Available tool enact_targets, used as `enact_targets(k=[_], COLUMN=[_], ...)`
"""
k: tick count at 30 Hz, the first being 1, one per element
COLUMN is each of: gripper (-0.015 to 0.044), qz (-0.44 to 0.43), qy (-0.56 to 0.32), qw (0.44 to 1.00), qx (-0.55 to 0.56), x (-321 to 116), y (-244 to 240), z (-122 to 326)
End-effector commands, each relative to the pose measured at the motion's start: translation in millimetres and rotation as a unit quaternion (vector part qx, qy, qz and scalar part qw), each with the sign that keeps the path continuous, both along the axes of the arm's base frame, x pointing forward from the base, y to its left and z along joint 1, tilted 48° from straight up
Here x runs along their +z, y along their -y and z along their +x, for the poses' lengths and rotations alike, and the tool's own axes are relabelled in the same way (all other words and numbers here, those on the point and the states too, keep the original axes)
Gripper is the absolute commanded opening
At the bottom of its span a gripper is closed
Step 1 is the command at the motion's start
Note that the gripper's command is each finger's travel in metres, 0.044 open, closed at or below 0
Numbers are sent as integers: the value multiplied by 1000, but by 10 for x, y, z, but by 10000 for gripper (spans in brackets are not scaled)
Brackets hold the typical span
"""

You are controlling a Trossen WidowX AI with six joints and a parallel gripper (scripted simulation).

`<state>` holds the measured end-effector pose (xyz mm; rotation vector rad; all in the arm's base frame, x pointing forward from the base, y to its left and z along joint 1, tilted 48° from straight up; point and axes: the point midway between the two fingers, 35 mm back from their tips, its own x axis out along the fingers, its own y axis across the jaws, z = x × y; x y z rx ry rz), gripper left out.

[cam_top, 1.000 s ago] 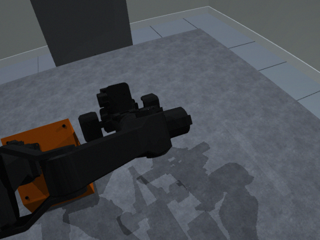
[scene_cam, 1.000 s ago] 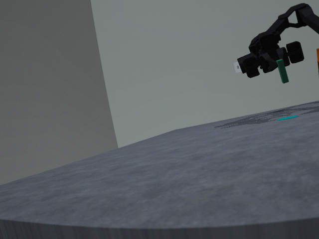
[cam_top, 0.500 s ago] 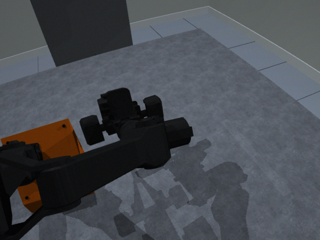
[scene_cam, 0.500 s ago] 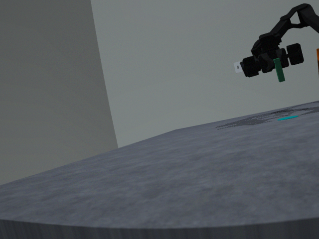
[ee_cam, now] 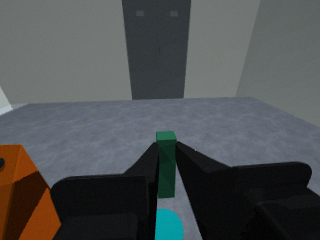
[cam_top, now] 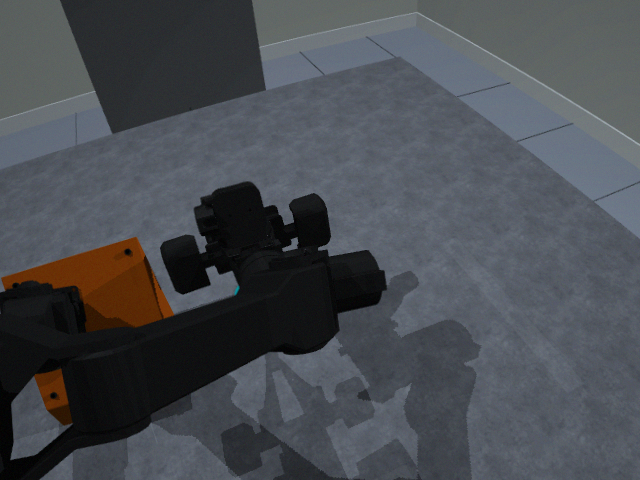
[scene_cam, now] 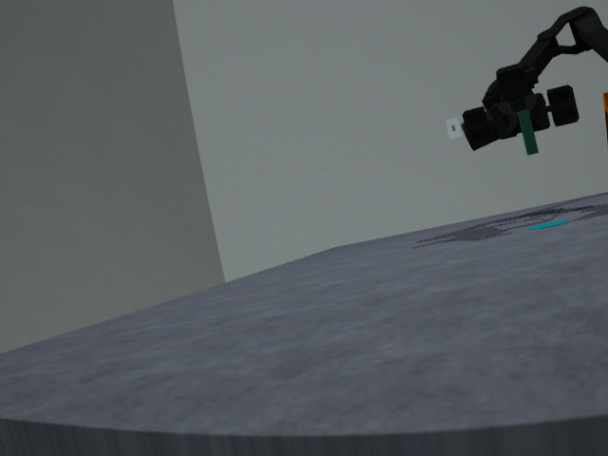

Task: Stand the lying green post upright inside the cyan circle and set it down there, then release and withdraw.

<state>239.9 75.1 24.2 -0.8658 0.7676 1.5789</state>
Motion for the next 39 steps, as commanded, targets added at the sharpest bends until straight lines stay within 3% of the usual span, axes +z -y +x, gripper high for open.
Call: enact_targets(k=[1,12,29,39], gripper=[23,23,23,23], qz=[5,5,3,5], qy=[2,2,1,-6], qw=[1000,1000,1000,1000], qx=[2,2,2,-3], x=[0,-20,-577,-767], y=[-8,16,633,753], z=[-8,2,84,106])
